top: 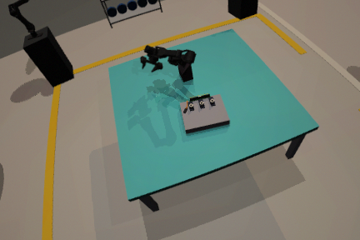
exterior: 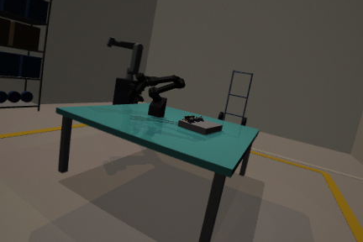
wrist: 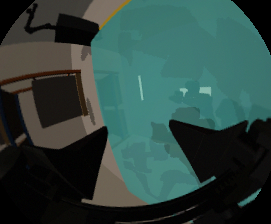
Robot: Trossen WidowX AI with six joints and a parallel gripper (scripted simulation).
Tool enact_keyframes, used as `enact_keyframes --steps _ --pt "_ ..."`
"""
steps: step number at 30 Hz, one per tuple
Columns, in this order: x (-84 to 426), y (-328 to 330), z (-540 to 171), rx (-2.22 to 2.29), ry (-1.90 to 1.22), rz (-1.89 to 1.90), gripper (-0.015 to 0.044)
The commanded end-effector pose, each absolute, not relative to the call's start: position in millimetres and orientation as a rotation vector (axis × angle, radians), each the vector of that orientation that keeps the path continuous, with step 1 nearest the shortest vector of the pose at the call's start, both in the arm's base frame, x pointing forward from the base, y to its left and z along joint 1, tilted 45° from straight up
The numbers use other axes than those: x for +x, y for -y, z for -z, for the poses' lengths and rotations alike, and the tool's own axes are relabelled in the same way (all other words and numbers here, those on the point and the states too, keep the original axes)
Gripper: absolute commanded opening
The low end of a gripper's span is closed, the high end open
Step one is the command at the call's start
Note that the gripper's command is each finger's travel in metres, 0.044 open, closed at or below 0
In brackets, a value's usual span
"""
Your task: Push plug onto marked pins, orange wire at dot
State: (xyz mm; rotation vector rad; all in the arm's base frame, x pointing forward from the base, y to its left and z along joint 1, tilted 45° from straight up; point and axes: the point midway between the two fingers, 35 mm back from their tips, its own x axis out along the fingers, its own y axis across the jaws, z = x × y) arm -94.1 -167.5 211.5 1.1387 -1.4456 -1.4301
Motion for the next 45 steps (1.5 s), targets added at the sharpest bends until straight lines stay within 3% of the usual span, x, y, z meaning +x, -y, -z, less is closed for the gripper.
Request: enact_keyframes --steps 1,11,45 --pt "-93.9 167.6 -211.6 1.139 1.444 1.43 0.0374" --pt "-82.3 177.1 -217.4 1.135 1.331 1.414 0.0115" --pt "6.2 219.9 -250.0 1.04 0.754 1.203 0.0115"
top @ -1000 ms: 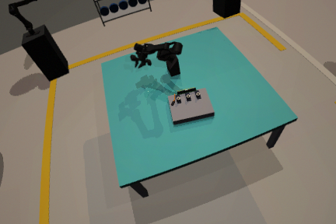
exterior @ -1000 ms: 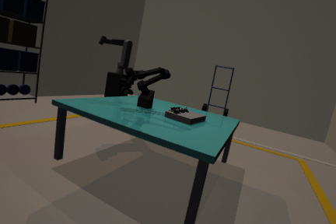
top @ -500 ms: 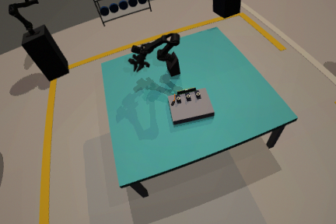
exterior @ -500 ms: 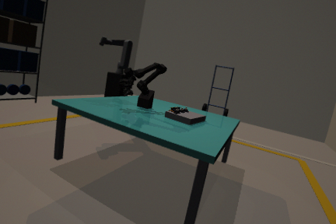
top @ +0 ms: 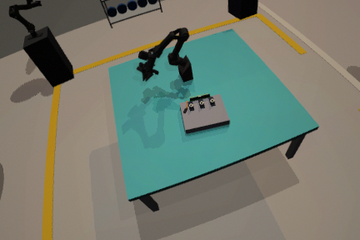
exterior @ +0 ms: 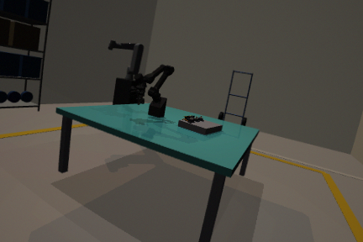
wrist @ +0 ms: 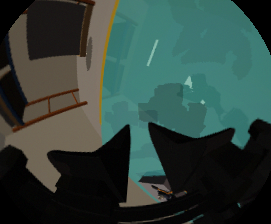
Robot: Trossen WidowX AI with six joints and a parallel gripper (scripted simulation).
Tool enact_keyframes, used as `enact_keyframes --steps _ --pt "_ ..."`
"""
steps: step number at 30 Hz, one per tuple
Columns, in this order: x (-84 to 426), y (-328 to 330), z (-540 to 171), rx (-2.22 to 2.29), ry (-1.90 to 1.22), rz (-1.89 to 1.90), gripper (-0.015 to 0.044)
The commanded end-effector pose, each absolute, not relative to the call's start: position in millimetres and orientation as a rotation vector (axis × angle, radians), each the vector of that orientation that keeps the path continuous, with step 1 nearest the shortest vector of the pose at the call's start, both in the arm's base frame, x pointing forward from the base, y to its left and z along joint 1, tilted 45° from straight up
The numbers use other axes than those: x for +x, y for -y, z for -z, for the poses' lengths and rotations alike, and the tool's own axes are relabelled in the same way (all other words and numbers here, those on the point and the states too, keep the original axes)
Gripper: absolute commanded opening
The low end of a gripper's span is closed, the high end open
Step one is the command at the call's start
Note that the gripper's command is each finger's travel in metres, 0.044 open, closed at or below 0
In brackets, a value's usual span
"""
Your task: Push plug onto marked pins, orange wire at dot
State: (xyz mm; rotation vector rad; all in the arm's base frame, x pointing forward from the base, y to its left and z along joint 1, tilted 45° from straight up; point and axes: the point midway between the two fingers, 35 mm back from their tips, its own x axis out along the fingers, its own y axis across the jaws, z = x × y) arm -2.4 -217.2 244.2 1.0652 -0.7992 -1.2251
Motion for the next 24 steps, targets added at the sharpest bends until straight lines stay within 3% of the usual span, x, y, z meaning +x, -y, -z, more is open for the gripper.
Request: enact_keyframes --steps 1,24 --pt "9.6 220.5 -251.0 1.032 0.737 1.193 0.0115" --pt "94.2 222.7 -274.0 0.81 0.404 0.949 0.0115"
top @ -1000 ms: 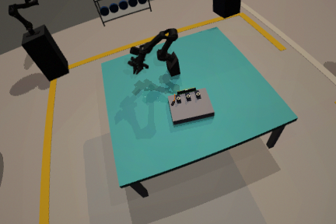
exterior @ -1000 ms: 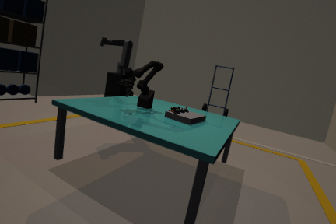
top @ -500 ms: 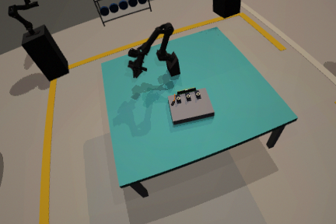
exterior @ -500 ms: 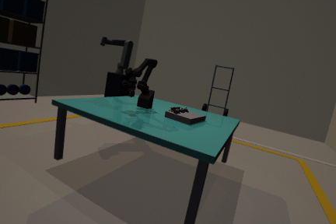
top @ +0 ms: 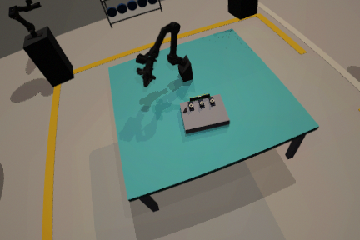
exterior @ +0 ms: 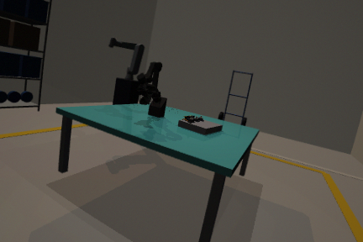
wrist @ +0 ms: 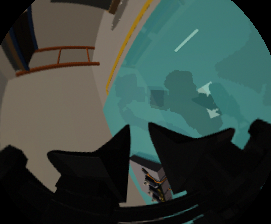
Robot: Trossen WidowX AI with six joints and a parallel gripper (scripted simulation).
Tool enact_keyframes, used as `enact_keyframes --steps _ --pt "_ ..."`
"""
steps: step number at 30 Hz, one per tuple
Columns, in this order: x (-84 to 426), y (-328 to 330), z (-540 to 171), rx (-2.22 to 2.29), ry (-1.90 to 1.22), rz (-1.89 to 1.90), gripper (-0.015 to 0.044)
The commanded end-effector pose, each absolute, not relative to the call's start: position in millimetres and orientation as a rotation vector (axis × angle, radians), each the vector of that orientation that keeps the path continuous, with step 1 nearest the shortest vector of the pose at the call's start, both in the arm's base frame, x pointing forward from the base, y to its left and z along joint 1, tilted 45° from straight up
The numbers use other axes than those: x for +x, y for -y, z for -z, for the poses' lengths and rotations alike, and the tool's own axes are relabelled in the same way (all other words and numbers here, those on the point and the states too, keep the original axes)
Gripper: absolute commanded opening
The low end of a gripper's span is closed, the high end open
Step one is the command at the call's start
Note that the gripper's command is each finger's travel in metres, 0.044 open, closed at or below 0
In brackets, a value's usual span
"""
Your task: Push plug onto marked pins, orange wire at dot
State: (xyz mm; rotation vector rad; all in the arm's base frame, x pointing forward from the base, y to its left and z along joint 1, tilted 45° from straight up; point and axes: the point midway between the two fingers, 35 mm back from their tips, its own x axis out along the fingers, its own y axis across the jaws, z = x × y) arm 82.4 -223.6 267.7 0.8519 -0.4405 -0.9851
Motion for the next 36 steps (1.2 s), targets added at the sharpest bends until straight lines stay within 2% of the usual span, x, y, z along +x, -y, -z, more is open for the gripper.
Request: enact_keyframes --steps 1,36 --pt "98.3 222.0 -275.2 0.799 0.392 0.936 0.0115" --pt "235.8 148.5 -305.5 0.393 0.109 0.457 0.0115"
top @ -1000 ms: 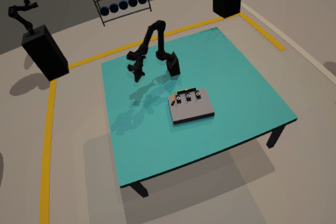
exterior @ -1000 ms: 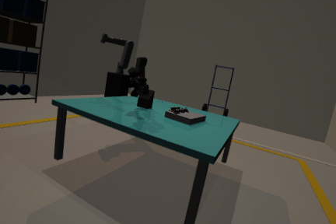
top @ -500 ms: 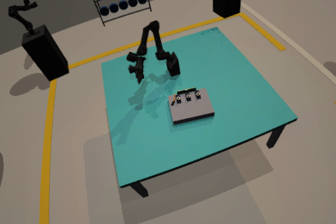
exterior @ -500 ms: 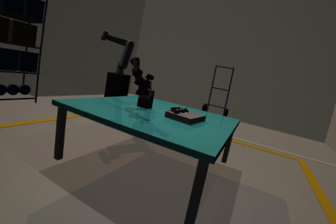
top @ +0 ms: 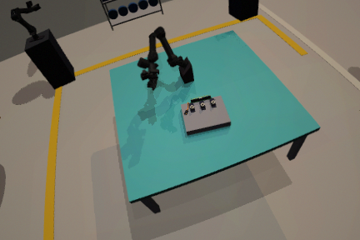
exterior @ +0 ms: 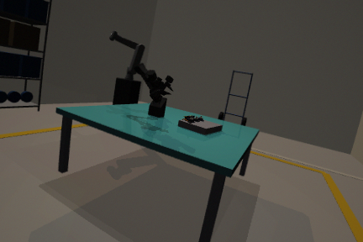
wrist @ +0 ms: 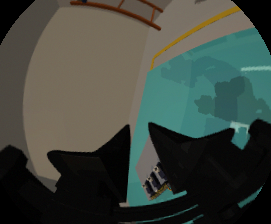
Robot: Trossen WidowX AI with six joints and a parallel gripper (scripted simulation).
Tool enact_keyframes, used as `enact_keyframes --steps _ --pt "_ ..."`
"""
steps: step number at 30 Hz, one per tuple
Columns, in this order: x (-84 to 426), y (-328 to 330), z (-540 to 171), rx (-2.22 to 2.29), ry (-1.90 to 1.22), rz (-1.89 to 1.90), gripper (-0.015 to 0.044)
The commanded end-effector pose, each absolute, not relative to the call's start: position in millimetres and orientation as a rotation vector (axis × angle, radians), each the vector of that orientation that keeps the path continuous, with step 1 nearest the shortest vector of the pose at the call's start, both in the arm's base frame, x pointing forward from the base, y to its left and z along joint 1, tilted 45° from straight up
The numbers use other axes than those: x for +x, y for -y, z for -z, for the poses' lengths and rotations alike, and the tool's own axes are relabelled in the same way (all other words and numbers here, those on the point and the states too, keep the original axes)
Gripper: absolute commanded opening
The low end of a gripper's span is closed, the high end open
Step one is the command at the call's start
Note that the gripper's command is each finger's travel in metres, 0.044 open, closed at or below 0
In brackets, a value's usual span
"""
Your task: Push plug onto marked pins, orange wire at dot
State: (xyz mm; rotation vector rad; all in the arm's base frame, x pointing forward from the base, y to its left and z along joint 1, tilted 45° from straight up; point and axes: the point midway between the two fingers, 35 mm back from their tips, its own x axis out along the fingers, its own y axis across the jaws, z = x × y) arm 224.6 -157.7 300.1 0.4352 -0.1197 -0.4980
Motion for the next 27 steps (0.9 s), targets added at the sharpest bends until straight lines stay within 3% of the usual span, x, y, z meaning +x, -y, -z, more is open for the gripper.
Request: enact_keyframes --steps 1,27 --pt "239.3 145.0 -306.3 0.381 0.104 0.442 0.0115" --pt "308.1 27.1 -324.9 0.059 0.057 0.07 0.0115"
